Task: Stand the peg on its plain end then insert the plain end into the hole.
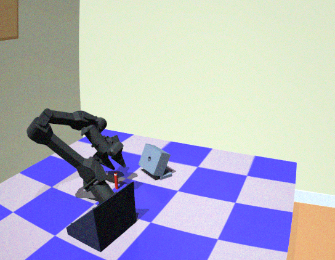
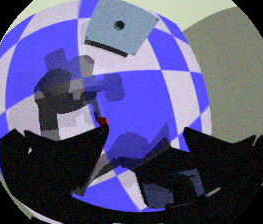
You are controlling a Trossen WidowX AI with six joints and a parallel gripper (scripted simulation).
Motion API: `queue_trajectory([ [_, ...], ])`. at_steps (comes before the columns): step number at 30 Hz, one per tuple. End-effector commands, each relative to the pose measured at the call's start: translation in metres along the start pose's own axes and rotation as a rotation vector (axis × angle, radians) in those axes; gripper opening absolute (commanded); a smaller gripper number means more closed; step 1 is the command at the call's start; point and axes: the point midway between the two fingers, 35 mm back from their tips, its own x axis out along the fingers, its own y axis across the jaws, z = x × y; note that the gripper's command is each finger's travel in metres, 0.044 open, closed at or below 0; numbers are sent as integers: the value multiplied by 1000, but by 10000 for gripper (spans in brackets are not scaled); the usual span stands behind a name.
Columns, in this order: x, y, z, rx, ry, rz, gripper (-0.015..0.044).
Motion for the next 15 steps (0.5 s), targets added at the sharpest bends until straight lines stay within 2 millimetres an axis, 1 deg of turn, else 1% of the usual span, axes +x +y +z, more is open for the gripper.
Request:
queue_trajectory([
  [1,0,5,0,6,109,68,440],
  [8,-1,12,4,48,272,216,440],
  [15,-6,19,18,121,382,406,440],
])
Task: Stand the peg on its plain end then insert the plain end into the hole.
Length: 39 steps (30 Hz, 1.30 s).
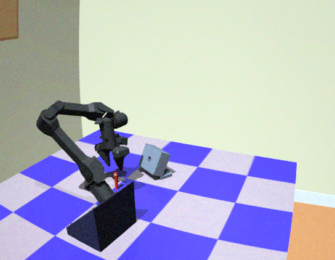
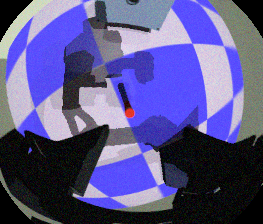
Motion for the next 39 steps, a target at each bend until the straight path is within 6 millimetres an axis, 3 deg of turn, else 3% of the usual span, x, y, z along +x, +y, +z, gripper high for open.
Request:
queue_trajectory([
  [1,-8,7,10,30,46,126,440],
  [14,-10,9,13,43,59,173,440],
  [20,8,13,12,40,59,174,440],
  [39,32,17,13,39,57,172,440],
])
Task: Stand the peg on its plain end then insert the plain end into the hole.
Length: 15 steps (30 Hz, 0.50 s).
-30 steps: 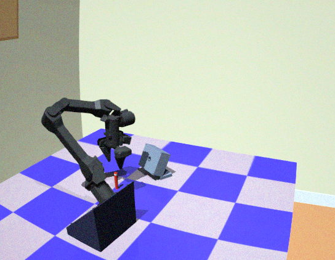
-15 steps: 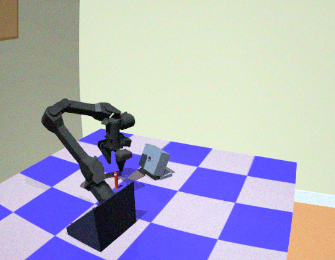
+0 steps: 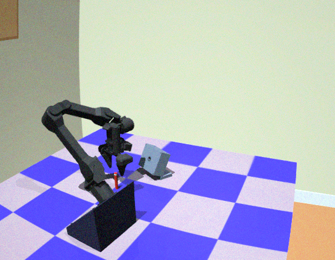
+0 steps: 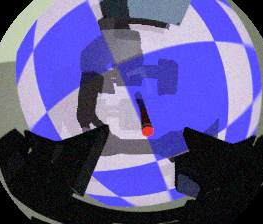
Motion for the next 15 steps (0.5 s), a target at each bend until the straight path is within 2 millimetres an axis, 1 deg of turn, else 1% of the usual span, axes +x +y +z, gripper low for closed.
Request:
queue_trajectory([
  [1,8,-1,-1,8,6,2,440],
  [15,31,-1,-2,8,7,4,440],
])
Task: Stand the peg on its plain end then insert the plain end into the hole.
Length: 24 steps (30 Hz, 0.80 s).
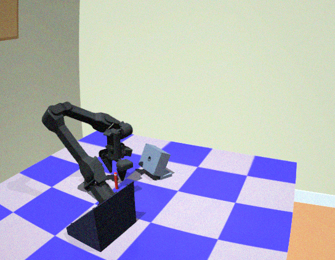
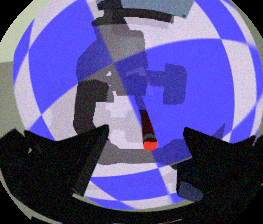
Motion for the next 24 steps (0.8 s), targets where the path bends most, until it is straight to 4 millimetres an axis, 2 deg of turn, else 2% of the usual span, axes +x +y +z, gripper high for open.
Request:
queue_trajectory([
  [1,8,-1,-2,9,7,3,440],
  [13,21,-1,-4,9,9,6,440],
  [24,18,0,-3,0,3,4,151],
])
